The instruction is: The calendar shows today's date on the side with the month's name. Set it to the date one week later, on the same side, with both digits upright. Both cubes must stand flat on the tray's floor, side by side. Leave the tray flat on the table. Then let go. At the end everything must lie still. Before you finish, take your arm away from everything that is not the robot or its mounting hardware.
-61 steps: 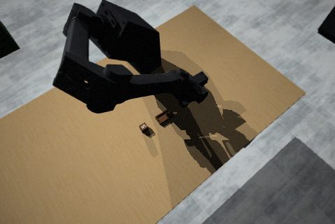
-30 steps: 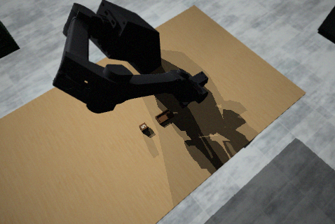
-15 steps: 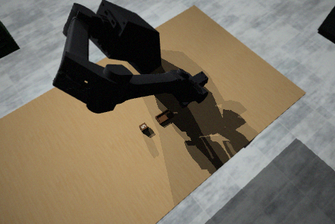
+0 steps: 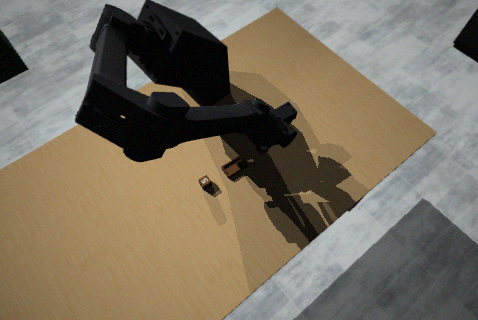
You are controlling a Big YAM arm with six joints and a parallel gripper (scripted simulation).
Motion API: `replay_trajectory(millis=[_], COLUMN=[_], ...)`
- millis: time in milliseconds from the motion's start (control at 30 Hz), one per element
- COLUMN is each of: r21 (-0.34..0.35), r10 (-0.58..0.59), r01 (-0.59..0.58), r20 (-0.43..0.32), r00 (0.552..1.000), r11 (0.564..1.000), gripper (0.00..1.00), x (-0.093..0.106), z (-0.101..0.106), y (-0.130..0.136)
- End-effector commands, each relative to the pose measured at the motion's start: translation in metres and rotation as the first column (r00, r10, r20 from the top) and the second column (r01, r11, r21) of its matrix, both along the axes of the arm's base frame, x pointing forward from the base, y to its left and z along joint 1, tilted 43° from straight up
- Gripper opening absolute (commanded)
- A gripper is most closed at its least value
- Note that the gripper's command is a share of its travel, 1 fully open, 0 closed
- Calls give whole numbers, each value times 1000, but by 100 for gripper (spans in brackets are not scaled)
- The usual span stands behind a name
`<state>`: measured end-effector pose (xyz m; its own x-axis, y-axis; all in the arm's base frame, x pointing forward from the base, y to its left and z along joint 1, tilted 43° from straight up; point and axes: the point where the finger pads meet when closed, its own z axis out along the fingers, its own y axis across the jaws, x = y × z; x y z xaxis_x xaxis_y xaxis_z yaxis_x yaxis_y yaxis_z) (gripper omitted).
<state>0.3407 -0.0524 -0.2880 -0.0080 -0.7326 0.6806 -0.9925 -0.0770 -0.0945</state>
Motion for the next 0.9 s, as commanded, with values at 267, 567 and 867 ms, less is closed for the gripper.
replay_trajectory(millis=[267, 567, 867], r21=[8, 4, 5], r10=[5, 4, 9], r01=[-5, -4, -9], r20=[26, 10, 12], r00=[1000, 1000, 1000], r11=[1000, 1000, 1000], gripper=[25, 25, 25], x=[15, 7, 8], z=[4, -4, -3], y=[1, -2, -1])
